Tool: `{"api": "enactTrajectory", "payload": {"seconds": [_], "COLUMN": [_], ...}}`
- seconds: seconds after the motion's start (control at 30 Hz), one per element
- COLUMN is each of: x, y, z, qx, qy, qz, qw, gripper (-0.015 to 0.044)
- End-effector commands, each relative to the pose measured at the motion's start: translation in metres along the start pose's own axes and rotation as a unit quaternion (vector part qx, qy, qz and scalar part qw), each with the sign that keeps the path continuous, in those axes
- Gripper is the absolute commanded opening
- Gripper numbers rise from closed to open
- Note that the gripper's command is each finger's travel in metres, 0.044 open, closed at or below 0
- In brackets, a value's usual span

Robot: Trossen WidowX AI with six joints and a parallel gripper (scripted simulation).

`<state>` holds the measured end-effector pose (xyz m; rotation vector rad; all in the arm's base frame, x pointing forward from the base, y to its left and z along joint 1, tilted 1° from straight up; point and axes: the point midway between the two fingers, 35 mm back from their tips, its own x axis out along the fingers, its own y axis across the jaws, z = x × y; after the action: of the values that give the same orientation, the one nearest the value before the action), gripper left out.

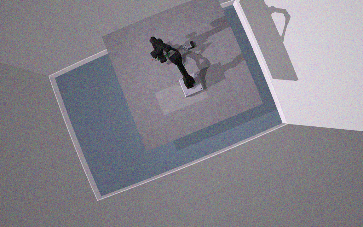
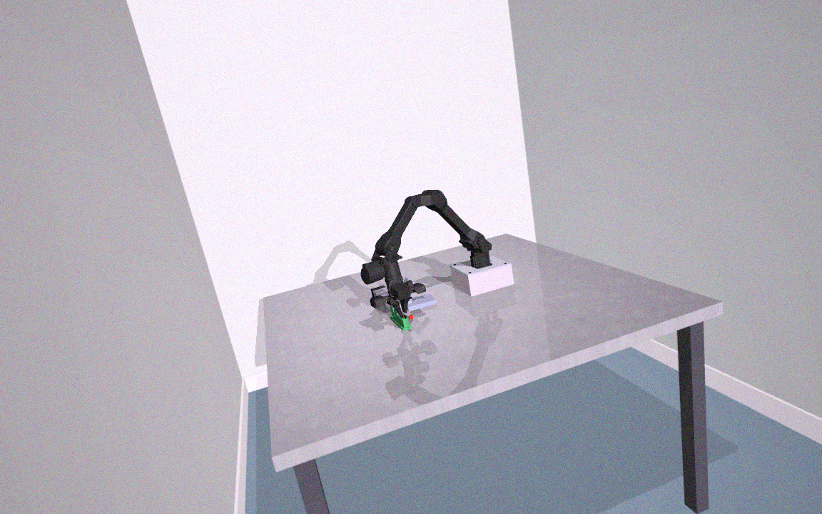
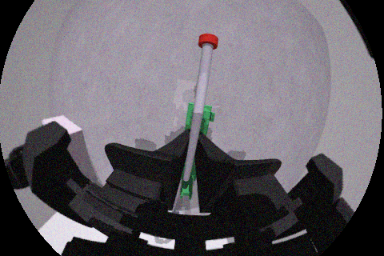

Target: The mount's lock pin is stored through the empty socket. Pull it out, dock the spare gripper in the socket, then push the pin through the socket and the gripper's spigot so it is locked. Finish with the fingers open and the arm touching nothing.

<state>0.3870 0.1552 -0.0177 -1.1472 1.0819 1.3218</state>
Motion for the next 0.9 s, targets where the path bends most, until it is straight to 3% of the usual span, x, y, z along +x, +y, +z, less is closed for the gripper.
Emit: {"api": "enactTrajectory", "payload": {"seconds": [0.0,0.6,0.87], "x": [-0.010,-0.016,-0.026], "y": [0.000,0.003,-0.001], "z": [0.002,0.001,-0.020], "qx": [0.000,0.001,0.002], "qy": [0.000,0.002,0.003], "qz": [-0.001,0.008,0.008], "qw": [1.000,1.000,1.000], "gripper": [0.0000,0.0000,0.0000]}}
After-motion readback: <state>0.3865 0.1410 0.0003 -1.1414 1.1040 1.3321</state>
